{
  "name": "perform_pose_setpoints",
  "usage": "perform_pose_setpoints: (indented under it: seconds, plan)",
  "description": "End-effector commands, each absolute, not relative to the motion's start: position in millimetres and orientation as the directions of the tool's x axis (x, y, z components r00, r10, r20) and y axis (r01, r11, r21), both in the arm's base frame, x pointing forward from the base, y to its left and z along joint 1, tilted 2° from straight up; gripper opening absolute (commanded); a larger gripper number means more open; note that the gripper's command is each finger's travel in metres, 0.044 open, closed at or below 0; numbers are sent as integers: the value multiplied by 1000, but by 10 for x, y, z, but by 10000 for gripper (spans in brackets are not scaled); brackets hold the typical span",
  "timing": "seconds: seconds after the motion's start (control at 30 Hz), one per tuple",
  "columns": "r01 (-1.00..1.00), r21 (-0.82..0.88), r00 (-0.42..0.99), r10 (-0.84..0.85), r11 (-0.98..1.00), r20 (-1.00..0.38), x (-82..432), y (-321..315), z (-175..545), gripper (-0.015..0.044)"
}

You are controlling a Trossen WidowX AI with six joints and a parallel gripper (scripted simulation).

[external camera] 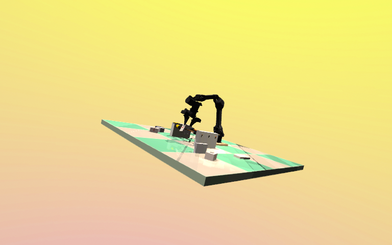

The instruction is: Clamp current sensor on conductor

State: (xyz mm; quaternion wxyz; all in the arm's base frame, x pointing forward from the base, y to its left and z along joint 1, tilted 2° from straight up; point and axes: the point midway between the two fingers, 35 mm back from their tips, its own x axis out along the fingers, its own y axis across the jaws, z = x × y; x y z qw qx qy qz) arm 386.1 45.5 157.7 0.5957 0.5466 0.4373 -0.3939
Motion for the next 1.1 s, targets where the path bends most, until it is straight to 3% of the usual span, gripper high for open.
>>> perform_pose_setpoints:
  seconds: [0.0, 0.93, 1.07]
  plan:
    - [946, 310, 311, 9, 92, -951, 3864, 456, 1589, 0]
    - [992, 95, 96, -13, 89, -995, 4014, 464, 1583, 0]
    - [989, 117, 119, -14, 94, -993, 3991, 460, 1562, 105]
